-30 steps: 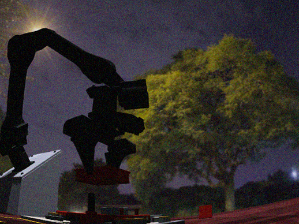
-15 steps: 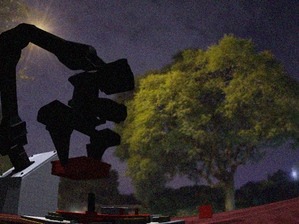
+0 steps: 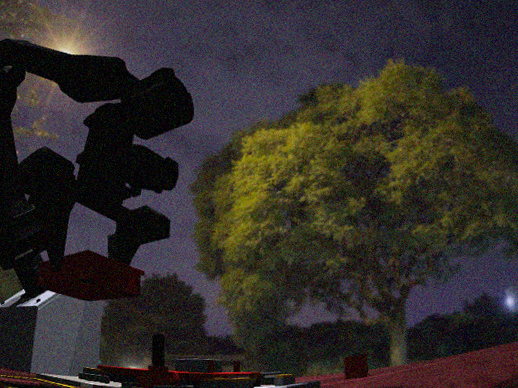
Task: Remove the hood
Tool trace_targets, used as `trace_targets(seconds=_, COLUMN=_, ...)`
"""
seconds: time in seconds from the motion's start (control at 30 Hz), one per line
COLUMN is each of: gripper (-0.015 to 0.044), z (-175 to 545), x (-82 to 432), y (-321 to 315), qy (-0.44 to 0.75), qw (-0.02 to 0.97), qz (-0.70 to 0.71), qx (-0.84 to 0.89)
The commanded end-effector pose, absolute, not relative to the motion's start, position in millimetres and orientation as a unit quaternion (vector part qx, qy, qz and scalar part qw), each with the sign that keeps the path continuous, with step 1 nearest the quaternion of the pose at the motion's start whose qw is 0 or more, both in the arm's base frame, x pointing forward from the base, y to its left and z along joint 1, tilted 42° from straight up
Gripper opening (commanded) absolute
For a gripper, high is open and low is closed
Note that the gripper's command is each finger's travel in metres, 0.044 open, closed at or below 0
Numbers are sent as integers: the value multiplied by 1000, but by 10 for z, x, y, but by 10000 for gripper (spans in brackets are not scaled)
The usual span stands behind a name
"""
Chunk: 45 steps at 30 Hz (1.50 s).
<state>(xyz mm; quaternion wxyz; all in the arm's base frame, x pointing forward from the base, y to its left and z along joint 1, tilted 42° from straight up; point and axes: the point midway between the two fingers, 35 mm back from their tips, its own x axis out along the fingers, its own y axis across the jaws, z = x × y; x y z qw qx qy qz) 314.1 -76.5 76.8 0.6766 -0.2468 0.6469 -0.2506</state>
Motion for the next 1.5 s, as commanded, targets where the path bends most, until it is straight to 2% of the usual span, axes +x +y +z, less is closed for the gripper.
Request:
trace_targets(seconds=0.0, gripper=0, z=874, x=3078, y=-865, qy=646, qw=675, qz=-252, qx=-251)
trace_targets(seconds=1.47, gripper=0, z=811, x=3035, y=-1130, qy=646, qw=674, qz=-253, qx=-253)
